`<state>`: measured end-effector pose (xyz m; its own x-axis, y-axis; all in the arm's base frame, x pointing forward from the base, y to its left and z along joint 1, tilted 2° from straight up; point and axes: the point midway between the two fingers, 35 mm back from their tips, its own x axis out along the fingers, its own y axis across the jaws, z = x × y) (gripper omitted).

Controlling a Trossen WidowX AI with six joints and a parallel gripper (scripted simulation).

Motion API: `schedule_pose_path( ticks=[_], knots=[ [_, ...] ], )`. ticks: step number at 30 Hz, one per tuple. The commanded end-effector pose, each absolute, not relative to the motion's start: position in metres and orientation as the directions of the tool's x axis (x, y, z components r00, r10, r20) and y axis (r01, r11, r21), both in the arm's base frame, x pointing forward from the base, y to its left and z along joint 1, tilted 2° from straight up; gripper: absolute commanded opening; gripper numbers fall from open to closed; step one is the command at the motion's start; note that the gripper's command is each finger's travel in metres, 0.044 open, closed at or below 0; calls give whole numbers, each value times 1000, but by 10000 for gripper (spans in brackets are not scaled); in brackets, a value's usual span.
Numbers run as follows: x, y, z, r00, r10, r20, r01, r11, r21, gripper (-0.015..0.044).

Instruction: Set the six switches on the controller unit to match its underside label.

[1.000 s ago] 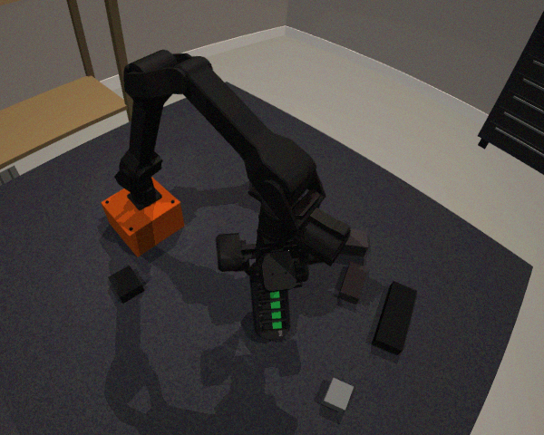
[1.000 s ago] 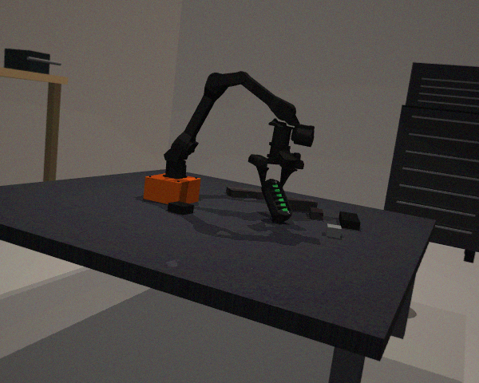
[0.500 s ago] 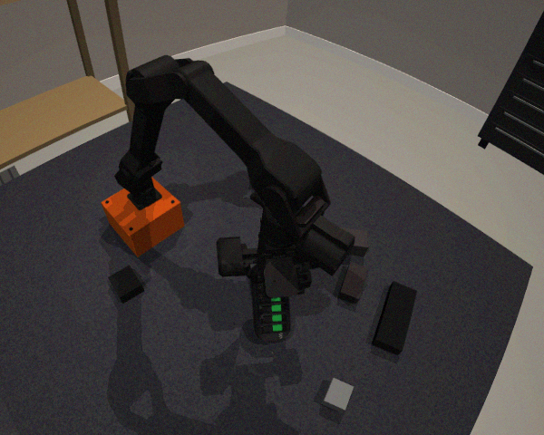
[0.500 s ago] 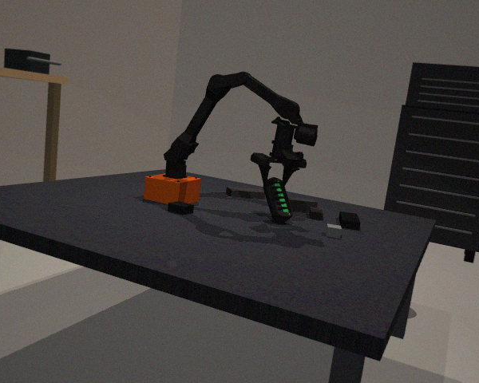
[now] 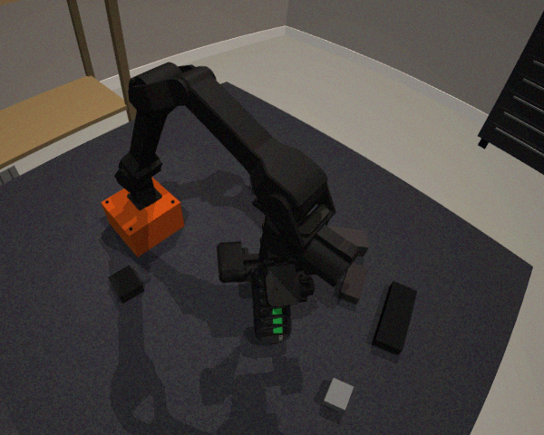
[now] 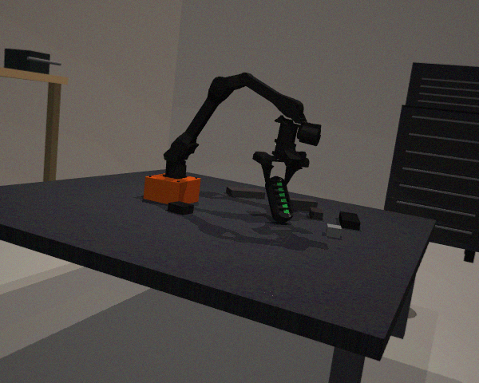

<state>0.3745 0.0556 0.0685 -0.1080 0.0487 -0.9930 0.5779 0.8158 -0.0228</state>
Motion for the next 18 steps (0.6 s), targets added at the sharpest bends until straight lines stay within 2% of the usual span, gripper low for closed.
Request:
schedule_pose_path(
  ticks=[1,18],
  knots=[
    [382,51,69,-102,51,-993,579,815,-17,338],
    [393,43,73,-132,73,-988,579,815,-17,338]
  ],
)
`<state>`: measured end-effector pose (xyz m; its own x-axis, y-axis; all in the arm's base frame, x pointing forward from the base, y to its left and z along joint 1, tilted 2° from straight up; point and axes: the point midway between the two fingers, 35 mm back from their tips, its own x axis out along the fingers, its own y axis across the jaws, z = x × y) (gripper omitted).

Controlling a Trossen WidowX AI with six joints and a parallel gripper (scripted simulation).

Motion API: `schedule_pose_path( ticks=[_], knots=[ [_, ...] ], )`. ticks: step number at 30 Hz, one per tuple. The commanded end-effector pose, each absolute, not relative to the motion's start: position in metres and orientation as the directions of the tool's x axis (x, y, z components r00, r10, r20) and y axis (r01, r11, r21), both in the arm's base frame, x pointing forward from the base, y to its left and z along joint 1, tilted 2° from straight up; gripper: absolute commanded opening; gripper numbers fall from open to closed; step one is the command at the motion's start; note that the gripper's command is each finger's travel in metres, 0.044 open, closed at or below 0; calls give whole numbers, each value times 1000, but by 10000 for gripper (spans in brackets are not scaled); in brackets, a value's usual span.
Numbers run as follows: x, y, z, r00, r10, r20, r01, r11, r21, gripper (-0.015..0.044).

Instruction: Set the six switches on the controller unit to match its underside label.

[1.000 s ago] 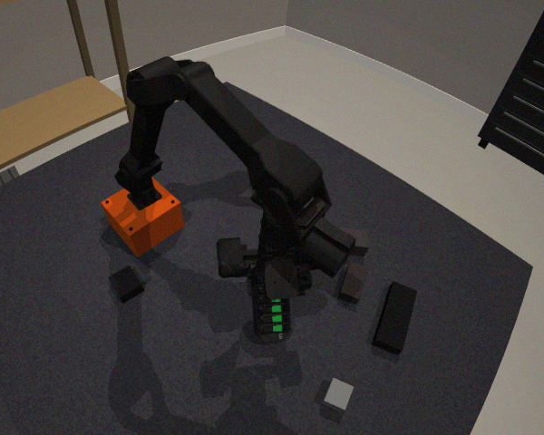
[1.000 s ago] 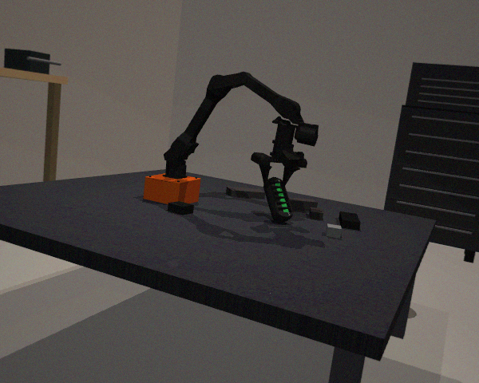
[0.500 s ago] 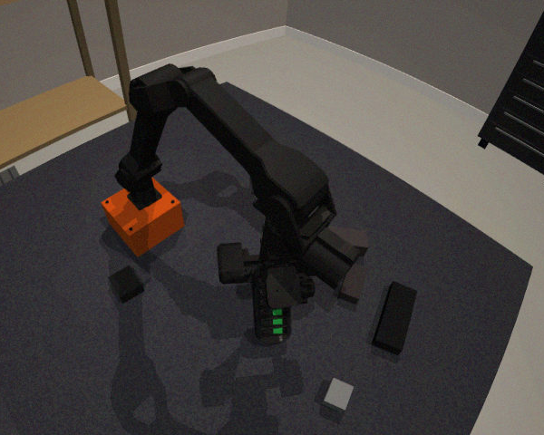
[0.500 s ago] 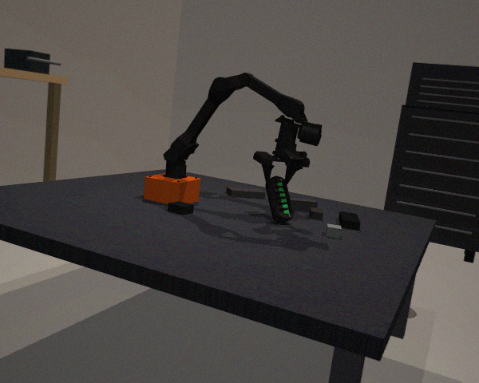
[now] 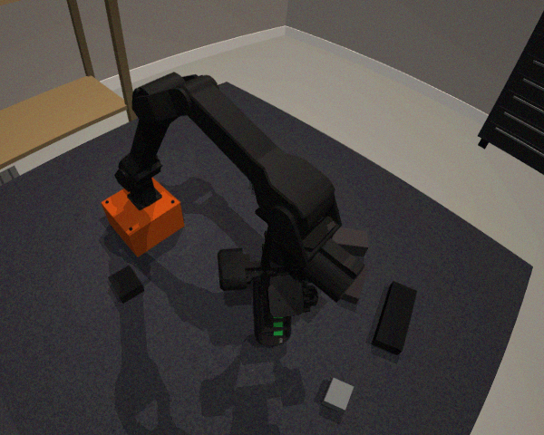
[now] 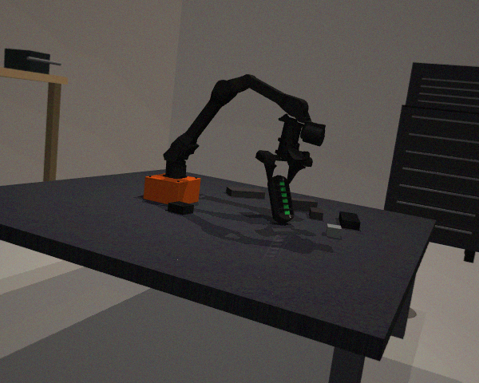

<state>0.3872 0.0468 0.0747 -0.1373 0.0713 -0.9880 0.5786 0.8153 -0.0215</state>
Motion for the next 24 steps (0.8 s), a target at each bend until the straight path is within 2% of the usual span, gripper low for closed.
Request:
schedule_pose_path(
  ticks=[1,24],
  knots=[
    [394,42,74,-134,74,-988,579,815,-17,338],
    [410,31,78,-175,104,-979,579,815,-17,338]
  ],
)
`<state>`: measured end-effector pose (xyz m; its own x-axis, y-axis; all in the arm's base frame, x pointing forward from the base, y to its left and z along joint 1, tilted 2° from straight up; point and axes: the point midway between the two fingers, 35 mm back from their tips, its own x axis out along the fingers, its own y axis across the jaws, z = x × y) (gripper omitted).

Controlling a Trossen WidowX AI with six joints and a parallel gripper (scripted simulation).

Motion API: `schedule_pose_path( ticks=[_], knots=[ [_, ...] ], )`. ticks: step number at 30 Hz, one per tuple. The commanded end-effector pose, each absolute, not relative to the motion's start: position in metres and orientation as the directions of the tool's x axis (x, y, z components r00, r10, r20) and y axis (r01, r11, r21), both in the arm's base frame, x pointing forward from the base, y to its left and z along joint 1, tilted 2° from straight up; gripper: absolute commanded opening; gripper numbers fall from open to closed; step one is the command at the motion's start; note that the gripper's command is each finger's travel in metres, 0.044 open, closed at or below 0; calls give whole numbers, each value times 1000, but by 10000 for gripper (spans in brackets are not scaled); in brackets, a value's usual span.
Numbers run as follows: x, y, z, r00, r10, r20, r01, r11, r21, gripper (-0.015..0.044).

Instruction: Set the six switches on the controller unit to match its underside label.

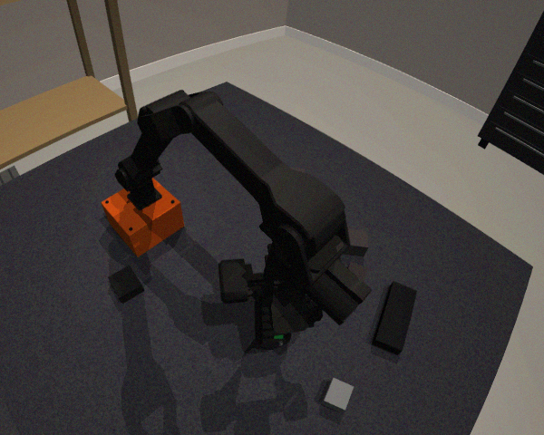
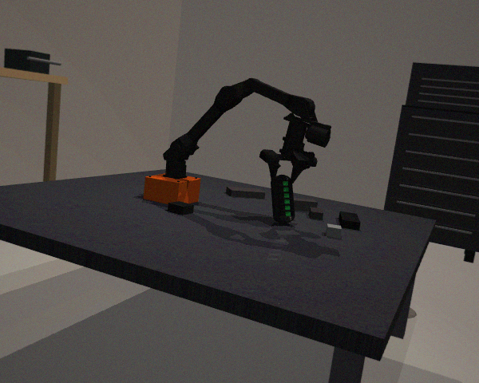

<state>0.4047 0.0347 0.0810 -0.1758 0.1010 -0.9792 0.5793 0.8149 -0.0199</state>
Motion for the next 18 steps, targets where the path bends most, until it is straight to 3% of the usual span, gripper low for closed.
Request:
schedule_pose_path(
  ticks=[1,18],
  knots=[
    [410,30,78,-177,105,-979,579,815,-17,338],
    [422,22,81,-188,112,-976,579,815,-17,338]
  ],
)
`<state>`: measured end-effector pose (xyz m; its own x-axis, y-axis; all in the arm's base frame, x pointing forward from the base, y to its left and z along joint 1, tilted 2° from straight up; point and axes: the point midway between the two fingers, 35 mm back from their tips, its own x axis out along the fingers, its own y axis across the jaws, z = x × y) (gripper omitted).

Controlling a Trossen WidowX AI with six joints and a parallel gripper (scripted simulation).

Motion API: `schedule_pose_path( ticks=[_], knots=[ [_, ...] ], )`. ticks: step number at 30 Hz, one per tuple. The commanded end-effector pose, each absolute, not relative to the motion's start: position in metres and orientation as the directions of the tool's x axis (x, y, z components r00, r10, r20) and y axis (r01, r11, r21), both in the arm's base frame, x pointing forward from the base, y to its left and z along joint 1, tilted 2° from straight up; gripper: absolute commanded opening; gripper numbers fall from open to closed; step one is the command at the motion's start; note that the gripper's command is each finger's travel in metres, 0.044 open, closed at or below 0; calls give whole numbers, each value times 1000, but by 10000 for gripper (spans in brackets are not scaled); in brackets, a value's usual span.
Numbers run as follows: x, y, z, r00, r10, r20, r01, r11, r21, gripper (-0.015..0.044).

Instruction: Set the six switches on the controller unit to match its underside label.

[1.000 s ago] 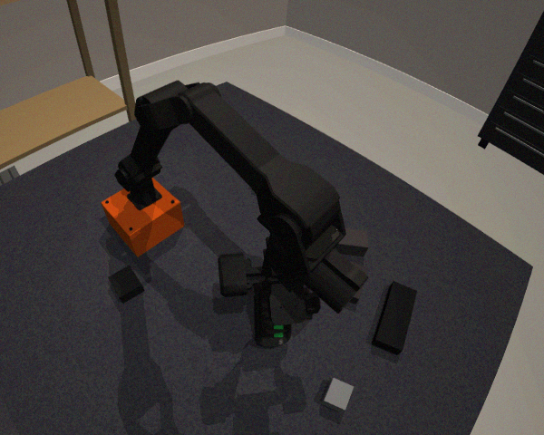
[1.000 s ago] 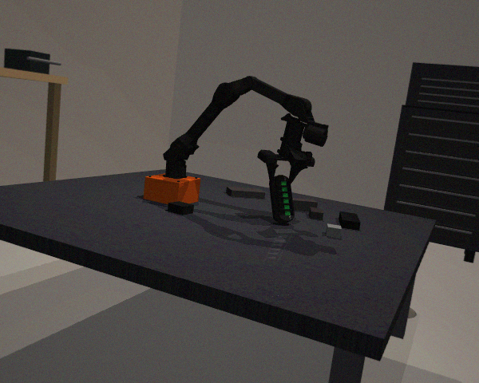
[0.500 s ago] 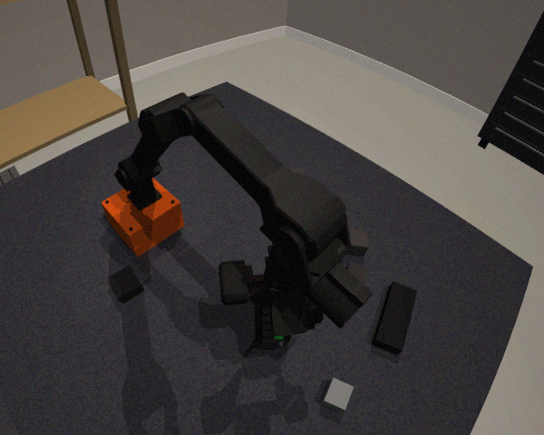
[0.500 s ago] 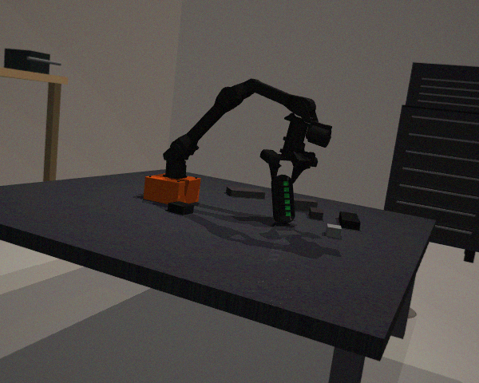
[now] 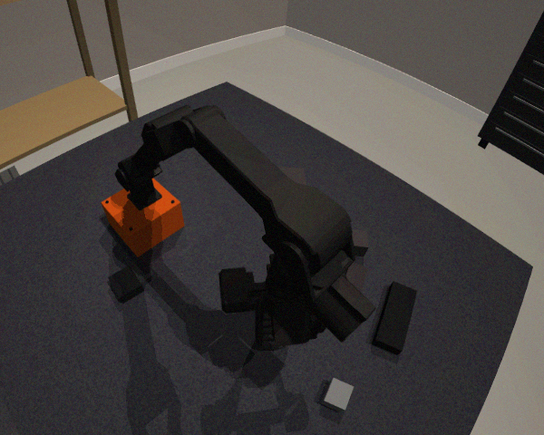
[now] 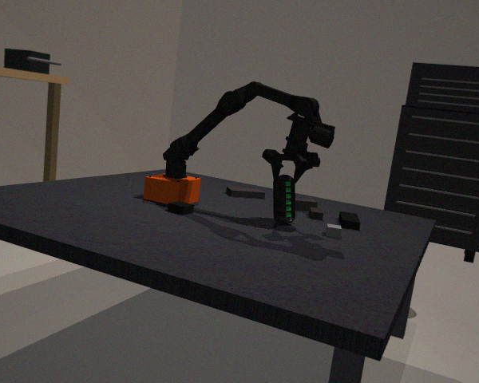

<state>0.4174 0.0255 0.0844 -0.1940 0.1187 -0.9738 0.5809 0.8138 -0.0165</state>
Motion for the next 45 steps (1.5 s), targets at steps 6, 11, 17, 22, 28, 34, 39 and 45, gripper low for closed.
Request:
schedule_pose_path(
  ticks=[6,11,17,22,28,34,39,45],
  knots=[
    [425,19,81,-177,105,-979,579,815,-17,338],
    [429,17,82,-167,98,-981,579,815,-17,338],
    [432,15,82,-156,90,-984,579,815,-17,338],
    [435,12,83,-147,84,-986,579,815,-17,338],
    [439,10,83,-136,76,-988,579,815,-17,338],
    [443,7,83,-125,68,-990,579,815,-17,338],
    [446,5,83,-115,60,-992,579,815,-17,338],
    [450,2,83,-103,52,-993,579,815,-17,338]
  ],
)
